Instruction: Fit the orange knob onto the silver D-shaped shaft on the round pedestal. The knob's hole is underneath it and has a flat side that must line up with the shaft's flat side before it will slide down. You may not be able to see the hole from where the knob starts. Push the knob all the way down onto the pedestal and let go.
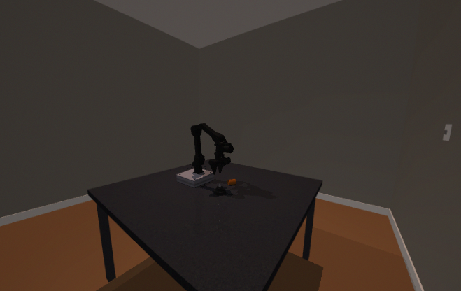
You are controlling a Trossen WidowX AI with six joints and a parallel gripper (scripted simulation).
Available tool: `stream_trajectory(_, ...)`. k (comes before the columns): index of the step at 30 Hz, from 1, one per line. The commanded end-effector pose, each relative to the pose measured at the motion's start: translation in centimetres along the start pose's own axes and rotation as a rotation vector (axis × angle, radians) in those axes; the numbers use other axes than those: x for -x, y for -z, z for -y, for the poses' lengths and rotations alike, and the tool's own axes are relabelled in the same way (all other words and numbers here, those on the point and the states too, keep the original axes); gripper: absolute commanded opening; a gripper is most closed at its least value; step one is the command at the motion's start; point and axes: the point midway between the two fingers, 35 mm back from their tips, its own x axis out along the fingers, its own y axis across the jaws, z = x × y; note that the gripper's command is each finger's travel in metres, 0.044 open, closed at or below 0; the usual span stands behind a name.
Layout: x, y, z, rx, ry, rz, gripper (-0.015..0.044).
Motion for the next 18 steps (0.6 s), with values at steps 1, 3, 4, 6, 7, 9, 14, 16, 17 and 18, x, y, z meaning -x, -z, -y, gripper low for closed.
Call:
stream_trajectory(1, -0.4, -3.0, -5.3, 0.304, -0.086, 0.047, 0.044)
stream_trajectory(3, -0.6, -4.1, -8.5, 0.471, -0.132, 0.064, 0.044)
stream_trajectory(4, -0.7, -4.5, -10.3, 0.561, -0.154, 0.074, 0.044)
stream_trajectory(6, -0.8, -5.2, -13.4, 0.725, -0.19, 0.096, 0.044)
stream_trajectory(7, -0.9, -5.3, -14.2, 0.769, -0.198, 0.102, 0.044)
stream_trajectory(9, -0.9, -5.4, -14.5, 0.783, -0.201, 0.104, 0.044)
stream_trajectory(14, -0.8, -5.5, -14.7, 0.783, -0.201, 0.104, 0.044)
stream_trajectory(16, -1.0, -5.5, -14.7, 0.783, -0.201, 0.104, 0.044)
stream_trajectory(17, -1.4, -5.6, -14.8, 0.783, -0.201, 0.104, 0.044)
stream_trajectory(18, -2.0, -5.6, -15.0, 0.783, -0.201, 0.104, 0.044)
